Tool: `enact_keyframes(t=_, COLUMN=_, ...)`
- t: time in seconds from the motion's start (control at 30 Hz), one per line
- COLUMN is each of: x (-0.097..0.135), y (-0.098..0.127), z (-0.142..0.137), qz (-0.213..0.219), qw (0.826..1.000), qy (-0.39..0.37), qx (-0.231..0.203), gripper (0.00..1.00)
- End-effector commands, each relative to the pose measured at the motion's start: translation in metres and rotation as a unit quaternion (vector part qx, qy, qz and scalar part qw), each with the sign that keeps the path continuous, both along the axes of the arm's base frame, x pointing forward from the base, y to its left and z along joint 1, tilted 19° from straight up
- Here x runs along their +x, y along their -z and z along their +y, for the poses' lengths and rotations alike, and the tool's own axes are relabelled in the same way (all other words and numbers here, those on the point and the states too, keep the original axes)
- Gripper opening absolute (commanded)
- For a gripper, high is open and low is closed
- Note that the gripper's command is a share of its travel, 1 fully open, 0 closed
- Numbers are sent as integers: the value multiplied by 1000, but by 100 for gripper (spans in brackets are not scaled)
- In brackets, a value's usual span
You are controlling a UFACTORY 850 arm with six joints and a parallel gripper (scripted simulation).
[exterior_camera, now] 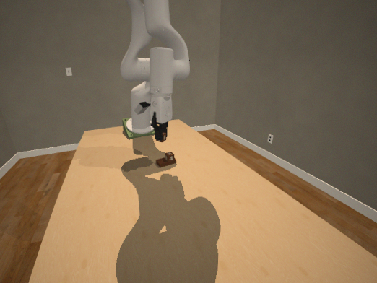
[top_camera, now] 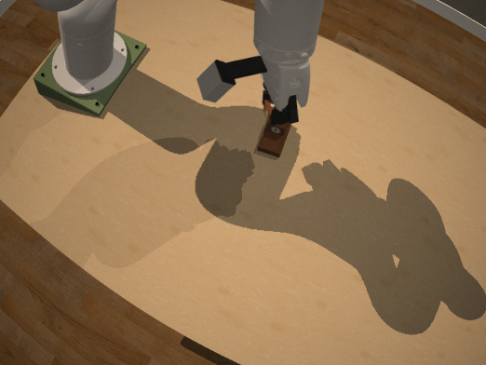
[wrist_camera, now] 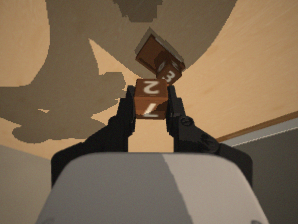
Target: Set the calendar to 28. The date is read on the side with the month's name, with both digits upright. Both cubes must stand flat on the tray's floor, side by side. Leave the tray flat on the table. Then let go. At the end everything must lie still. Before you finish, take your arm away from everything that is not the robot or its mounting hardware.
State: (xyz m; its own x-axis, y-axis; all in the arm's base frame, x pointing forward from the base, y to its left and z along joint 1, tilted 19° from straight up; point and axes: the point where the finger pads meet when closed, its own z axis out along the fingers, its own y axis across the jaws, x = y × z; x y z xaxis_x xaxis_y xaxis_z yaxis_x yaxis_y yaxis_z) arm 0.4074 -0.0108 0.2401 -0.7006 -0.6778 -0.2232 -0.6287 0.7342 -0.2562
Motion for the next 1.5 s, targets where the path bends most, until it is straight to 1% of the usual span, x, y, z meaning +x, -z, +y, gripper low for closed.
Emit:
enact_keyframes(t=0.0, x=0, y=-1, z=0, qz=6, qw=996, qy=-87, qx=-3, gripper=29)
enact_keyframes(t=0.23, x=0, y=-1, z=0, qz=7, qw=986, qy=-161, qx=-29, gripper=29)
enact_keyframes(t=0.27, x=0, y=-1, z=0, qz=7, qw=983, qy=-180, qx=-36, gripper=29)
enact_keyframes(t=0.37, x=0, y=-1, z=0, qz=8, qw=981, qy=-190, qx=-40, gripper=29)
enact_keyframes(t=0.43, x=0, y=-1, z=0, qz=8, qw=971, qy=-231, qx=-55, gripper=29)
enact_keyframes(t=0.5, x=0, y=-1, z=0, qz=8, qw=968, qy=-243, qx=-59, gripper=29)
enact_keyframes(t=0.67, x=0, y=-1, z=0, qz=9, qw=949, qy=-306, qx=-82, gripper=29)
enact_keyframes(t=0.7, x=0, y=-1, z=0, qz=9, qw=947, qy=-309, qx=-83, gripper=29)
enact_keyframes(t=0.73, x=0, y=-1, z=0, qz=9, qw=941, qy=-327, qx=-90, gripper=29)
enact_keyframes(t=0.77, x=0, y=-1, z=0, qz=9, qw=940, qy=-328, qx=-90, gripper=29)
enact_keyframes(t=0.83, x=0, y=-1, z=0, qz=10, qw=928, qy=-359, qx=-101, gripper=29)
enact_keyframes(t=0.93, x=0, y=-1, z=0, qz=10, qw=928, qy=-359, qx=-101, gripper=29)
enact_keyframes(t=1.07, x=0, y=-1, z=1, qz=10, qw=908, qy=-401, qx=-117, gripper=29)
enact_keyframes(t=1.17, x=0, y=-1, z=1, qz=10, qw=900, qy=-418, qx=-123, gripper=29)
enact_keyframes(t=1.27, x=0, y=-1, z=1, qz=10, qw=897, qy=-424, qx=-125, gripper=29)
enact_keyframes(t=1.47, x=0, y=-1, z=1, qz=10, qw=896, qy=-426, qx=-126, gripper=29)
